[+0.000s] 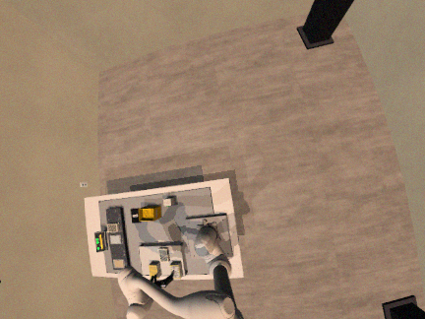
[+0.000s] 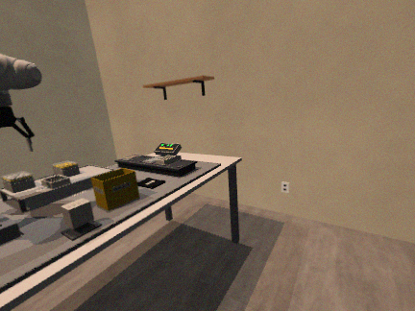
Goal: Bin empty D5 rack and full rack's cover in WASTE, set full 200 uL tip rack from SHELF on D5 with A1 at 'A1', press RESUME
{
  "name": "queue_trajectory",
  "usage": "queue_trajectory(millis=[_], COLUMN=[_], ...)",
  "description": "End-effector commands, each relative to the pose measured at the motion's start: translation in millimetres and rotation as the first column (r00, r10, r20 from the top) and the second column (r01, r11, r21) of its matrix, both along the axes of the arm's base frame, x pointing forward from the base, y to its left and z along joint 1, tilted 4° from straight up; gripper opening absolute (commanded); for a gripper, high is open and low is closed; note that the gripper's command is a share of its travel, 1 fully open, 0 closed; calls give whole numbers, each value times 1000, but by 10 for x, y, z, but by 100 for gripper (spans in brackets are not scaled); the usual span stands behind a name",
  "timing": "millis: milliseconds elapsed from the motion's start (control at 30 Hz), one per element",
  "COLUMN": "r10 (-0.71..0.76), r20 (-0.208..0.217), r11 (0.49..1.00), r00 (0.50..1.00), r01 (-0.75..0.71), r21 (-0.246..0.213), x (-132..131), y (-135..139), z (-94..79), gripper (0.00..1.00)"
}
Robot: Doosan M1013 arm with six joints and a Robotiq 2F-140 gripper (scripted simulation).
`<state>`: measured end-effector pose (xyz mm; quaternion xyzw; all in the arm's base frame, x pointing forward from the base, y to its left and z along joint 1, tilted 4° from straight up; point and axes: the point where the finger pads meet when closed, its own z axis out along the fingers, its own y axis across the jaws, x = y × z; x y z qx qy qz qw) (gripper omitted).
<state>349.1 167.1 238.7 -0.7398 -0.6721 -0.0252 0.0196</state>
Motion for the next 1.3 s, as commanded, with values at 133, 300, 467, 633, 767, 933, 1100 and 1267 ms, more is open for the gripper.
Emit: queue_trajectory(millis=[133, 300, 467, 633, 767, 933, 1100, 1267], r10=[0, 0, 0, 0, 0, 0, 0, 0], r20=[0, 0, 0, 0, 0, 0, 0, 0], r11=[1000, 1000, 1000, 1000, 1000, 1000, 1000, 1000], r00=[1000, 1000, 1000, 1000, 1000, 1000, 1000, 1000], r01=[0, 0, 0, 0, 0, 0, 0, 0], r21=[0, 0, 0, 0, 0, 0, 0, 0], x=[23, 45, 67, 73, 73, 73, 74, 74], y=[271, 520, 768, 828, 828, 829, 834, 837], z=[18, 34, 50, 53, 53, 37, -46, -96], gripper=[77, 77, 77, 77, 77, 77, 77, 77])
